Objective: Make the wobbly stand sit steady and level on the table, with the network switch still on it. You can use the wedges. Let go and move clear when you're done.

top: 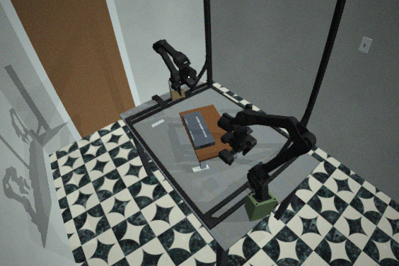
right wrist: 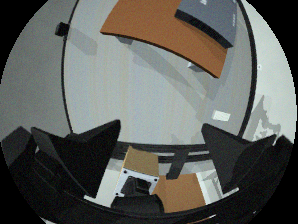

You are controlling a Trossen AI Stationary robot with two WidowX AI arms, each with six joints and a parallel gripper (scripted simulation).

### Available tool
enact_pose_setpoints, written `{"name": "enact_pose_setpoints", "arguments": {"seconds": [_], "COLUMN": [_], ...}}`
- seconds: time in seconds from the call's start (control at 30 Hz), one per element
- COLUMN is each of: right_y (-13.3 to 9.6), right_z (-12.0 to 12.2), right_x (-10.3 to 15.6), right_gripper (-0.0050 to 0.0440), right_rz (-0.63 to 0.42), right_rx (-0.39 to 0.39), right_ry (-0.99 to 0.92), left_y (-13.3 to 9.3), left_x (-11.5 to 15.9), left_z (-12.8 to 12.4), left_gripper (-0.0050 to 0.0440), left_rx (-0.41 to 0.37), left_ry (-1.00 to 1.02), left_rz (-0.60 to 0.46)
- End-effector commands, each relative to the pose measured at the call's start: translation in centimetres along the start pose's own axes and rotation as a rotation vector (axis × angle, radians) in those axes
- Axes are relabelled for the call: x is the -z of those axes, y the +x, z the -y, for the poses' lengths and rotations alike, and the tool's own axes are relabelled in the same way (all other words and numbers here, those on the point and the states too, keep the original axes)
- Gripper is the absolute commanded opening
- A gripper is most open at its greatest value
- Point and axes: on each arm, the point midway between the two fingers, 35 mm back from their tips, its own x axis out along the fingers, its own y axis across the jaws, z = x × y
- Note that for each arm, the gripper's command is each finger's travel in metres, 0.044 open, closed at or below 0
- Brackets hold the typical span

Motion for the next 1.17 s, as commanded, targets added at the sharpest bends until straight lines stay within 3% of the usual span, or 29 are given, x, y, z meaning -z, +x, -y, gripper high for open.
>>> {"name": "enact_pose_setpoints", "arguments": {"seconds": [0.0,0.1,1.13], "right_y": [0.27,0.10,0.14], "right_z": [0.07,0.00,0.02], "right_x": [1.35,0.35,0.46], "right_gripper": [0.0440,0.0440,0.0440], "right_rz": [-0.024,-0.008,-0.011], "right_rx": [0.007,0.001,0.003], "right_ry": [0.005,-0.001,0.000], "left_y": [0.00,0.00,0.00], "left_x": [0.00,0.00,0.00], "left_z": [0.00,0.00,0.00], "left_gripper": [0.0440,0.0440,0.0440], "left_rx": [0.000,0.000,0.000], "left_ry": [0.000,0.000,0.000], "left_rz": [0.000,0.000,0.000]}}
